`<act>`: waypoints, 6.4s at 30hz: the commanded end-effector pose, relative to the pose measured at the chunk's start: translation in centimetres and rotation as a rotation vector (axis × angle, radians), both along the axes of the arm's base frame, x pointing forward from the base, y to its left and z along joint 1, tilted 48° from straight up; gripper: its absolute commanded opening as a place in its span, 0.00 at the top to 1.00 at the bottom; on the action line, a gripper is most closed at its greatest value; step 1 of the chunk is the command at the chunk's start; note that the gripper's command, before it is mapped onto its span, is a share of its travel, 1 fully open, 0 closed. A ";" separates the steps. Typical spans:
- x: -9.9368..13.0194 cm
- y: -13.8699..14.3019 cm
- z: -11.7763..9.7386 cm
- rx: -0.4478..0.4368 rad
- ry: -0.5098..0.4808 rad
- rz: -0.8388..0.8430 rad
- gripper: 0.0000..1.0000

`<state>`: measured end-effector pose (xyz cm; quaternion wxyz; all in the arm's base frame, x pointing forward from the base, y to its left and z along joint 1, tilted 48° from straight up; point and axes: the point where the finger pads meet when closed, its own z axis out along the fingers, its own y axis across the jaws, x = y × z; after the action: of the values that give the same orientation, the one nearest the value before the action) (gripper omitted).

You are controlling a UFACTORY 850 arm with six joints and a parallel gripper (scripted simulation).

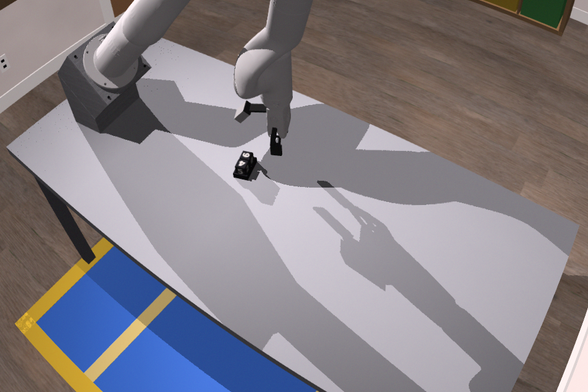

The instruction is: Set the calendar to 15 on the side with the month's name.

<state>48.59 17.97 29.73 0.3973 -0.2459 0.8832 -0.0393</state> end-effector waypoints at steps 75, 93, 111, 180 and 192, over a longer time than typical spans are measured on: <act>2.6 1.5 -2.6 0.342 0.054 -0.306 0.00; 2.6 1.5 -2.6 0.342 0.054 -0.306 0.00; 2.6 1.5 -2.6 0.342 0.054 -0.306 0.00; 0.7 -1.4 0.5 0.539 0.091 -0.492 0.00; 0.9 -2.1 0.6 0.720 0.124 -0.662 0.00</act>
<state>49.35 16.32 30.21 0.3736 0.1727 0.9008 0.1386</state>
